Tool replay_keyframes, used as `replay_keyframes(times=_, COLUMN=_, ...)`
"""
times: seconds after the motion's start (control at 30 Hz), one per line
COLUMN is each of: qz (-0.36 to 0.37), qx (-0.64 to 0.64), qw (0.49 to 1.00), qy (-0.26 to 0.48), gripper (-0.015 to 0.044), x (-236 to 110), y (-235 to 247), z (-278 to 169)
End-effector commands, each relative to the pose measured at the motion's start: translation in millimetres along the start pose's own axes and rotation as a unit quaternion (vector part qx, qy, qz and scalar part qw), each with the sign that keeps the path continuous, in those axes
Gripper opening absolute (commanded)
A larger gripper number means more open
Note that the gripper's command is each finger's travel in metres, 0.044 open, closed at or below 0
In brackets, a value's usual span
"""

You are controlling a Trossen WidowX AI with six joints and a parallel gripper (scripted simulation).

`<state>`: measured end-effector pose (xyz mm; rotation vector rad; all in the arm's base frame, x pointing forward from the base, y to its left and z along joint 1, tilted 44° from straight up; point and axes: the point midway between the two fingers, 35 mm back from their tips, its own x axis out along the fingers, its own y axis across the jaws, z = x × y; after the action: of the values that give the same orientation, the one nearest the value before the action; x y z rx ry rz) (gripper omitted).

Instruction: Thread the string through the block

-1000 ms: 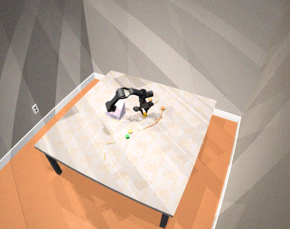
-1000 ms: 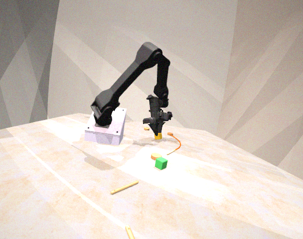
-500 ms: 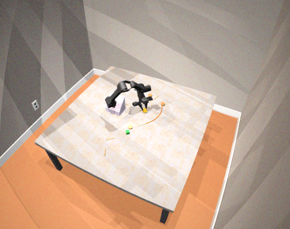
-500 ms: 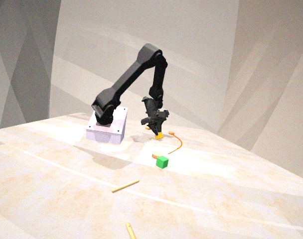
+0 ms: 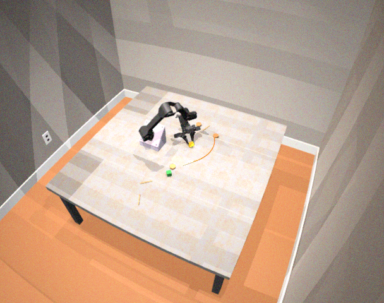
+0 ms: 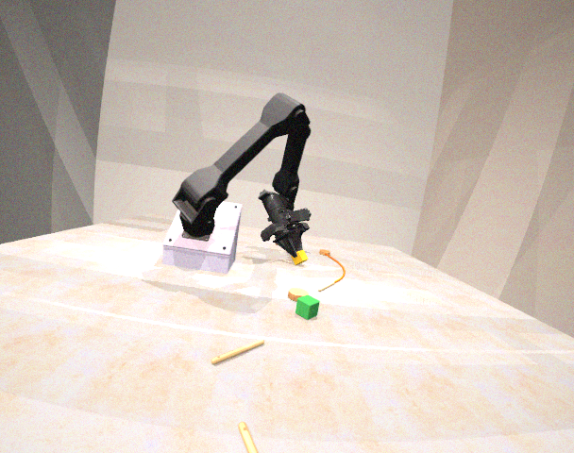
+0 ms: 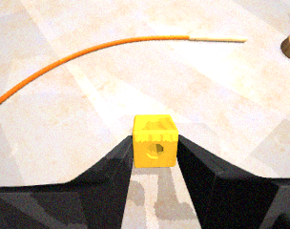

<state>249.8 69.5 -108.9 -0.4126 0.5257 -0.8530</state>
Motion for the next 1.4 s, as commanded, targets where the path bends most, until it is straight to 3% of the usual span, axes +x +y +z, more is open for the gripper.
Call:
replay_keyframes(times=0.0, qz=-0.005, qx=-0.001, qw=1.000, qy=-0.030, gripper=0.0000, x=0.3, y=-1.3, z=-4.3)
replay_keyframes(times=0.37, qz=0.000, qx=-0.001, qw=0.996, qy=-0.094, gripper=0.0000, x=-1.6, y=-0.7, z=-11.2)
replay_keyframes(times=0.7, qz=-0.001, qx=0.000, qw=0.998, qy=-0.070, gripper=0.0245, x=-9.5, y=0.4, z=-7.5)
replay_keyframes(times=0.87, qz=-0.001, qx=0.002, qw=0.997, qy=-0.072, gripper=0.0245, x=-64.7, y=0.0, z=-2.5)
replay_keyframes(times=1.37, qz=-0.001, qx=0.002, qw=0.997, qy=-0.073, gripper=0.0245, x=-67.0, y=-0.4, z=-2.1)
